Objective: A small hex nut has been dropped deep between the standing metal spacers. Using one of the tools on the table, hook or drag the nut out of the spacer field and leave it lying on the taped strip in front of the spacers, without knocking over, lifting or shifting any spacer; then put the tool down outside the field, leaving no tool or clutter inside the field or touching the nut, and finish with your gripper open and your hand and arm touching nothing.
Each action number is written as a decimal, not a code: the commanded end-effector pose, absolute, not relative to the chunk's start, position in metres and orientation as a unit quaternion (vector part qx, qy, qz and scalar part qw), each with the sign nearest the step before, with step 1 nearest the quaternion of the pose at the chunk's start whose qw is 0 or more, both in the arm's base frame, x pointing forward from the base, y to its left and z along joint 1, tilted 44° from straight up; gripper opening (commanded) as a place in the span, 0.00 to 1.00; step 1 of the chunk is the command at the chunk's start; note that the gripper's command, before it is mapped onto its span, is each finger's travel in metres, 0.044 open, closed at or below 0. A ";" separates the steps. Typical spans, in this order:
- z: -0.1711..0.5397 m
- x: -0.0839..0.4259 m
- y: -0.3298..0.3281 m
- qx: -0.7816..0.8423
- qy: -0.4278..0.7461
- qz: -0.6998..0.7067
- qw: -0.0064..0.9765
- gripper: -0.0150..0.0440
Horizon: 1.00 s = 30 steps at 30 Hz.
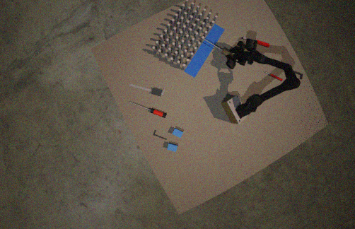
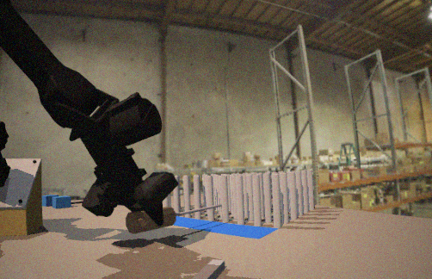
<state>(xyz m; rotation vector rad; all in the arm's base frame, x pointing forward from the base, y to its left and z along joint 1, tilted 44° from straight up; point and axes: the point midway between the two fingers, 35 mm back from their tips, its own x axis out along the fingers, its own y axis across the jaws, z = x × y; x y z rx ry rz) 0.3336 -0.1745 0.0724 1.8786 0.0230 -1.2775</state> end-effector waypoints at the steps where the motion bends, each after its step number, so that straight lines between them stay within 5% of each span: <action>1: 0.072 0.338 -0.174 0.751 0.007 -0.509 0.421 0.25; 30: 0.065 0.357 -0.168 0.752 0.007 -0.508 0.420 0.25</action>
